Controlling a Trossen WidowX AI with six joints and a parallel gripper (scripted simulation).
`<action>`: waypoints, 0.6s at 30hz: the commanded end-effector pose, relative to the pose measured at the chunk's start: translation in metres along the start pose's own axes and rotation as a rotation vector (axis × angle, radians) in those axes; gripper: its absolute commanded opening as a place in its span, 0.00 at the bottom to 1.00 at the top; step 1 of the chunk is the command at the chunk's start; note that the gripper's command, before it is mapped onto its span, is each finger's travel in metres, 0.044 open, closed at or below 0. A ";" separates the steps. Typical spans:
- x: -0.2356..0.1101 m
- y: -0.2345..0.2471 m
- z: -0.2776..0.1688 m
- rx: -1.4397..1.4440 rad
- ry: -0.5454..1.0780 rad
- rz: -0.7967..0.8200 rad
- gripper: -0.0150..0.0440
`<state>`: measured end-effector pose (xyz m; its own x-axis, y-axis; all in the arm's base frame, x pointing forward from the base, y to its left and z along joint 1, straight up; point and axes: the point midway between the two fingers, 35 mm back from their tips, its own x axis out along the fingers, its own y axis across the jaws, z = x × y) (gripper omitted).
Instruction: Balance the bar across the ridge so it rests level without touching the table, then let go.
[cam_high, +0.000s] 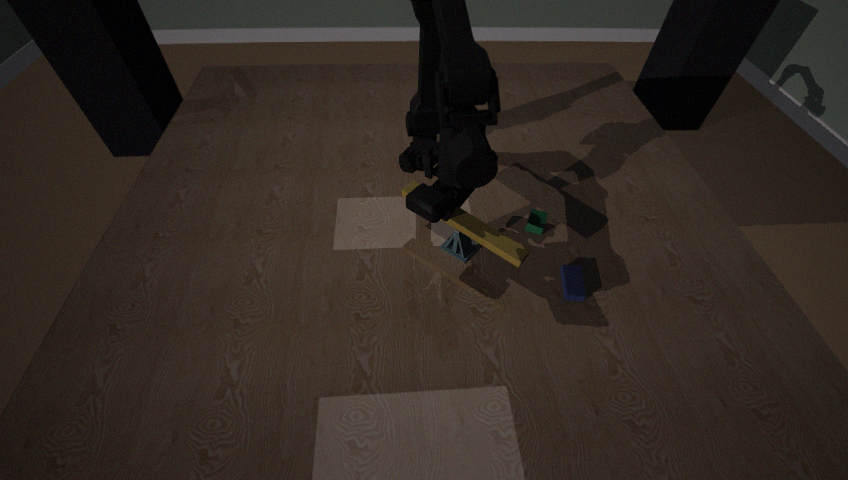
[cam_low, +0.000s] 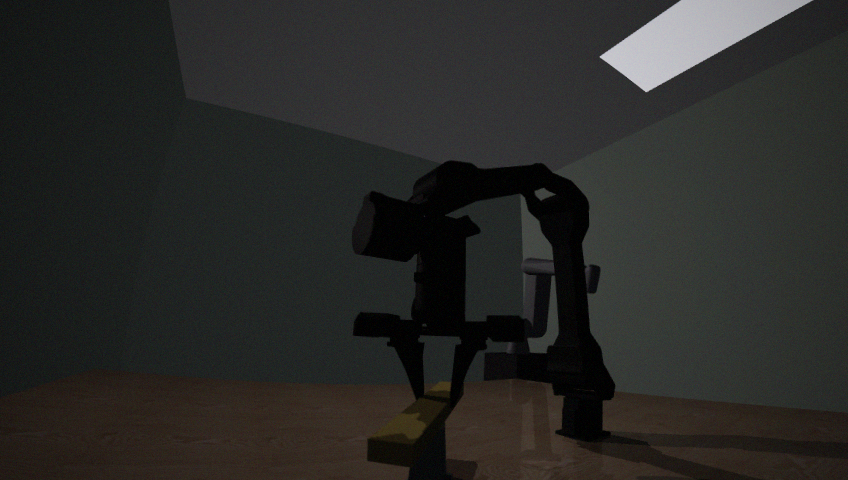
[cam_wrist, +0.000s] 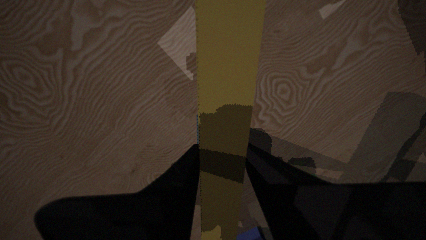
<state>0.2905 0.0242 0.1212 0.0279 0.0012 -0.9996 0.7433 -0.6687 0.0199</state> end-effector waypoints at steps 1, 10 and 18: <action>0.000 0.000 -0.001 0.006 0.003 0.001 0.25; 0.001 0.000 -0.001 0.006 0.003 0.001 0.25; 0.002 0.000 -0.001 0.006 0.003 0.001 0.25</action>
<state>0.2906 0.0243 0.1197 0.0279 0.0012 -0.9996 0.7433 -0.6687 0.0199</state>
